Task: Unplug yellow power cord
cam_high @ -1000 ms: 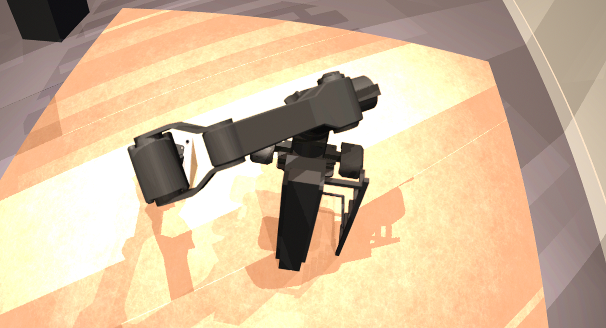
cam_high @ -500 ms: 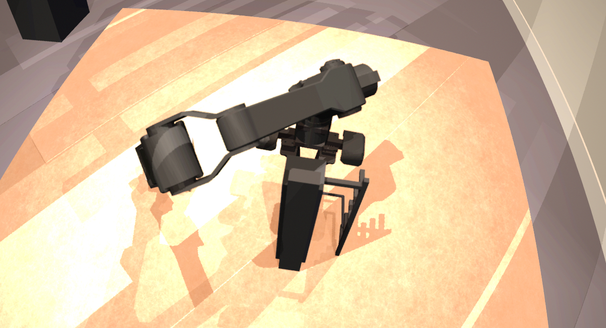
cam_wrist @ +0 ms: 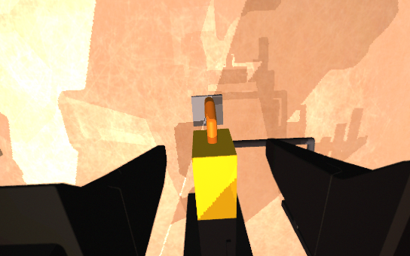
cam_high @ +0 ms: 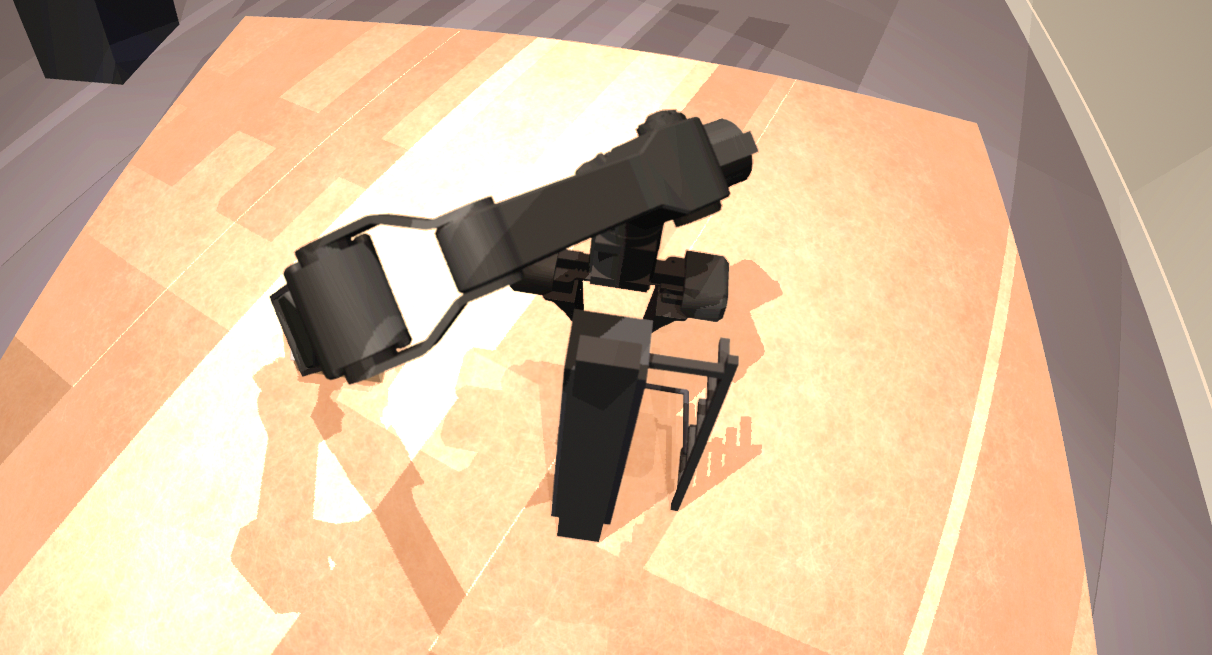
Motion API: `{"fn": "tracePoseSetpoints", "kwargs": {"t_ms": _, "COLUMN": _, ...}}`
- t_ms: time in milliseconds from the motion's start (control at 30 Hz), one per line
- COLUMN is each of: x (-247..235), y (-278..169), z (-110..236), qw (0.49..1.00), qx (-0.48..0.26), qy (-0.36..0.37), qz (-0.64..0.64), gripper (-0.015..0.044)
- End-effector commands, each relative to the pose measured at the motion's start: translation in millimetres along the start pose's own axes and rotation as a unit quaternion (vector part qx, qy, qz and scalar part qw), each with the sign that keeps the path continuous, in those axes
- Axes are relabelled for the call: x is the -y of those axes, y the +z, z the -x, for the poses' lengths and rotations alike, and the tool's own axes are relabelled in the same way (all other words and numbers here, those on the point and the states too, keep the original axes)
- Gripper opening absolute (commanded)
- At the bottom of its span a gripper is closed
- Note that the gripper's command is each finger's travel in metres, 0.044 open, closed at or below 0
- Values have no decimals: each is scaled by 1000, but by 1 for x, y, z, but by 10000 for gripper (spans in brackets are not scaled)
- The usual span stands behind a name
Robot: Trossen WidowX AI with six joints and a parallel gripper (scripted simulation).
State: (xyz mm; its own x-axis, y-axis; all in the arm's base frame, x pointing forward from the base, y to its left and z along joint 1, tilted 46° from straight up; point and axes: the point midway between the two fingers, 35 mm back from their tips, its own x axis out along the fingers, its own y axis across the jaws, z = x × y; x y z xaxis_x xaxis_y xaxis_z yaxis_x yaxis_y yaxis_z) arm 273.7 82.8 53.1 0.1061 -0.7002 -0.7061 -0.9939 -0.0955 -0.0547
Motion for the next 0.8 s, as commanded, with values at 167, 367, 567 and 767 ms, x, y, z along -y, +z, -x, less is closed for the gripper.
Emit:
{"fn": "tracePoseSetpoints", "kwargs": {"t_ms": 167, "x": 1, "y": 50, "z": 10, "qw": 1000, "qx": 2, "qy": -1, "qz": 2, "gripper": 440}}
{"fn": "tracePoseSetpoints", "kwargs": {"t_ms": 367, "x": 0, "y": 59, "z": 12, "qw": 1000, "qx": 2, "qy": -1, "qz": 1, "gripper": 440}}
{"fn": "tracePoseSetpoints", "kwargs": {"t_ms": 567, "x": 0, "y": 59, "z": 12, "qw": 1000, "qx": 2, "qy": -1, "qz": 1, "gripper": 440}}
{"fn": "tracePoseSetpoints", "kwargs": {"t_ms": 767, "x": 0, "y": 59, "z": 12, "qw": 1000, "qx": 2, "qy": -1, "qz": 1, "gripper": 440}}
